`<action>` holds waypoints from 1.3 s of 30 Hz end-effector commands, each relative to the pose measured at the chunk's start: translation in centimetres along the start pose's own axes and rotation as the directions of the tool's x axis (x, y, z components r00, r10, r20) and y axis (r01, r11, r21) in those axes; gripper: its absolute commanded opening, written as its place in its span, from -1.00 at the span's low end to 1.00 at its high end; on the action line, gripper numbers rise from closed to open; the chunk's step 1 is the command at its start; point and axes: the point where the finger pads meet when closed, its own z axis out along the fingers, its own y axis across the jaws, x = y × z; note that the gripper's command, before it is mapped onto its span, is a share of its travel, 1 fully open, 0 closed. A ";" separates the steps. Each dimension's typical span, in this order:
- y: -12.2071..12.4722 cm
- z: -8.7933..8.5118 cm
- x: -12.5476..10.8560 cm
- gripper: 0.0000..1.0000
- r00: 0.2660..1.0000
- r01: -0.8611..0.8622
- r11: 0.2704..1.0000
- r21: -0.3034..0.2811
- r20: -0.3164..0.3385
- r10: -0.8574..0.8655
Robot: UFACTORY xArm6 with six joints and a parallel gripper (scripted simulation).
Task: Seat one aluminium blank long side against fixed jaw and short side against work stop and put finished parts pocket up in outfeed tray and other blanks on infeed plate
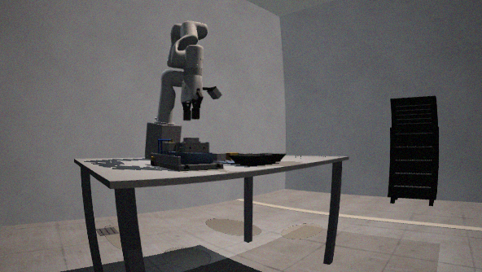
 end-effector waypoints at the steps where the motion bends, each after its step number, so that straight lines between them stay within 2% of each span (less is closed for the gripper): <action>1: 0.2 -0.2 0.0 0.37 1.000 0.000 1.000 -0.004 0.001 0.000; 28: 0.2 0.1 0.0 0.37 1.000 0.000 1.000 -0.004 0.001 0.000; 39: 0.2 1.4 0.0 0.37 1.000 0.000 1.000 -0.004 0.001 0.000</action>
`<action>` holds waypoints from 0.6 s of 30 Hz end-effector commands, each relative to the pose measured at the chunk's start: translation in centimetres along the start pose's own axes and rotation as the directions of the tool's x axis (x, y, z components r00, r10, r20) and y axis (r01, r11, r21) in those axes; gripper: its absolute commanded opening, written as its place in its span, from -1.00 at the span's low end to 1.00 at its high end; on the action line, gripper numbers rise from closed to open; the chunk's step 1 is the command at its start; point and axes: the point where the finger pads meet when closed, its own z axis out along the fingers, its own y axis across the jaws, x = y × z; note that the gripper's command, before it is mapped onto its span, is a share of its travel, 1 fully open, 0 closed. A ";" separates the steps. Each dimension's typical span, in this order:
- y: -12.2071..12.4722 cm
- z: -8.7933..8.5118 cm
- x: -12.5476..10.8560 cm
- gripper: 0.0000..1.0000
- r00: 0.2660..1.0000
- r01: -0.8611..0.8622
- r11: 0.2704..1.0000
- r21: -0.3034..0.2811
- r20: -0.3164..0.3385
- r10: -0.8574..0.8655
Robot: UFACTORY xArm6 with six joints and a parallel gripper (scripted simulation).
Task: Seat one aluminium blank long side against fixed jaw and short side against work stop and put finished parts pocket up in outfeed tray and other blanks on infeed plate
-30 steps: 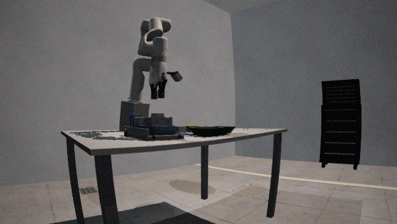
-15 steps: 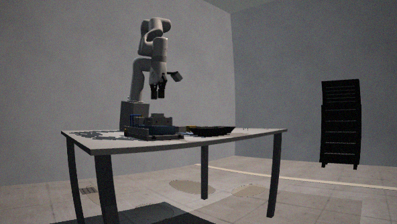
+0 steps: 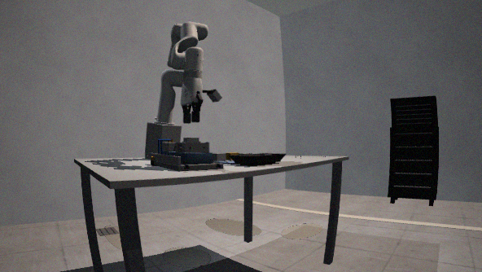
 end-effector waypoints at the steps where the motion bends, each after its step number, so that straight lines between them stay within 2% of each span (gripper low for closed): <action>1: 0.2 0.4 0.0 0.37 1.000 0.000 1.000 -0.004 0.001 0.000; 18: 0.2 3.3 0.0 0.37 1.000 0.000 1.000 -0.004 0.001 0.000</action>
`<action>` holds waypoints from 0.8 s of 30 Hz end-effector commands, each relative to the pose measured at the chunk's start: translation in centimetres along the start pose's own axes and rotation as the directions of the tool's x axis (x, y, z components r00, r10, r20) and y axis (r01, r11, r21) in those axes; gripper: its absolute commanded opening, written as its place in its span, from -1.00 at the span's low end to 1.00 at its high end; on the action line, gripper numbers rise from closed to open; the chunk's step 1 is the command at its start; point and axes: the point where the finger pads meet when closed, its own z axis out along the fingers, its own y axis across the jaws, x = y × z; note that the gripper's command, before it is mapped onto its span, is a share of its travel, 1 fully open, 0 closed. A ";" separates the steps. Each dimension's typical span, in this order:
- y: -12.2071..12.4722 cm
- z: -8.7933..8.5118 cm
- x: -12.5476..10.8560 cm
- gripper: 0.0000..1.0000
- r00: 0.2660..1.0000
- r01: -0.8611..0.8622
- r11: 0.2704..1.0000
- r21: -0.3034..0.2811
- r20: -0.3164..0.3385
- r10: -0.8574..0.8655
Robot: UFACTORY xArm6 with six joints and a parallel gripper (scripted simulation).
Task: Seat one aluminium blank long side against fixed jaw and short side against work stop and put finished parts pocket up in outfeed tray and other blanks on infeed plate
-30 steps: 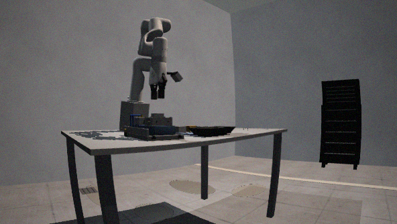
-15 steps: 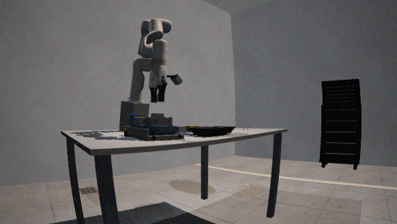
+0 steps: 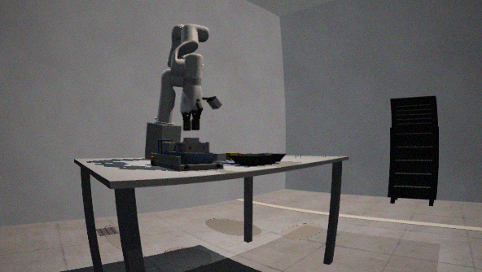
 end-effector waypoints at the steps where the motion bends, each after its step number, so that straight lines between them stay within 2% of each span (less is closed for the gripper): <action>1: 0.2 0.5 0.0 0.37 1.000 0.000 1.000 -0.005 0.001 0.000; 14: 0.2 1.8 0.0 0.37 1.000 0.000 1.000 -0.005 0.001 0.000; 24: 0.2 2.1 0.0 0.37 1.000 0.000 1.000 -0.005 0.001 0.000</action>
